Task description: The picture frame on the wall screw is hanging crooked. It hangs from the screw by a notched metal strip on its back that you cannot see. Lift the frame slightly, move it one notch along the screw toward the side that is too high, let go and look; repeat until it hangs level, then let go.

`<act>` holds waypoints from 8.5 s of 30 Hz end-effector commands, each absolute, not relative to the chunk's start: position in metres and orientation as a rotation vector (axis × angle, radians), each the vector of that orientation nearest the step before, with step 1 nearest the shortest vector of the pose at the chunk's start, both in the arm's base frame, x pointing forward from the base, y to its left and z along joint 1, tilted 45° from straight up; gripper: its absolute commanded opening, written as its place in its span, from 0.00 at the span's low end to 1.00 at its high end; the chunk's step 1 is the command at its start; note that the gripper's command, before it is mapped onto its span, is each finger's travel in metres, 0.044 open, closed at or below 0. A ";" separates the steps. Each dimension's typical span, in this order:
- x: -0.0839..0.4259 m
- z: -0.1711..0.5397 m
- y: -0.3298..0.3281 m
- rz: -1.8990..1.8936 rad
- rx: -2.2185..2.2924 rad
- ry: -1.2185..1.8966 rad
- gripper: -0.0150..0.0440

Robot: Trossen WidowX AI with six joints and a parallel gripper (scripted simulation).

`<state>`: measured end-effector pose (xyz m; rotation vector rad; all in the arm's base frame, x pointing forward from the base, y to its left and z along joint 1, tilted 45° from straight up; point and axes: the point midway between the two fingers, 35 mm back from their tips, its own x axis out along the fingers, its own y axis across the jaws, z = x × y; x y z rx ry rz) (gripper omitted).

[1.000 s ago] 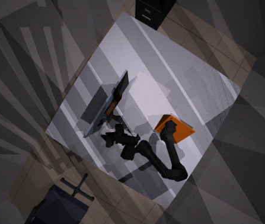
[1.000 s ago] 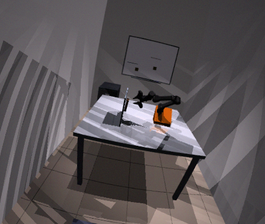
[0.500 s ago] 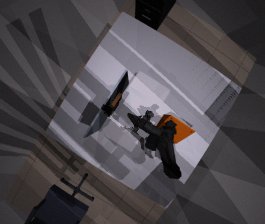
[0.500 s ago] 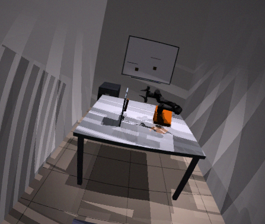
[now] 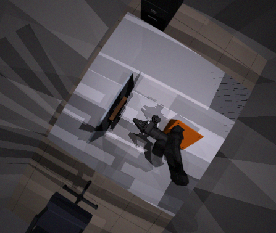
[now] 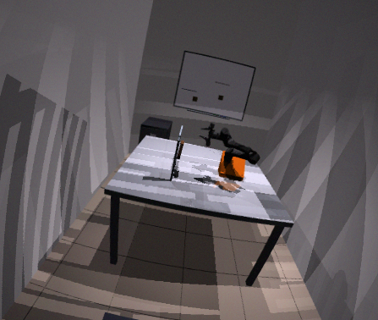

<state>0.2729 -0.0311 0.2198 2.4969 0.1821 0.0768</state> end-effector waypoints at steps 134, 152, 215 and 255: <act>0.341 0.133 0.063 0.091 2.507 0.185 0.69; 0.352 0.134 0.064 0.092 2.507 0.185 0.69; 0.381 0.137 0.067 0.095 2.507 0.184 0.25; 0.381 0.141 0.061 0.095 2.507 0.184 0.25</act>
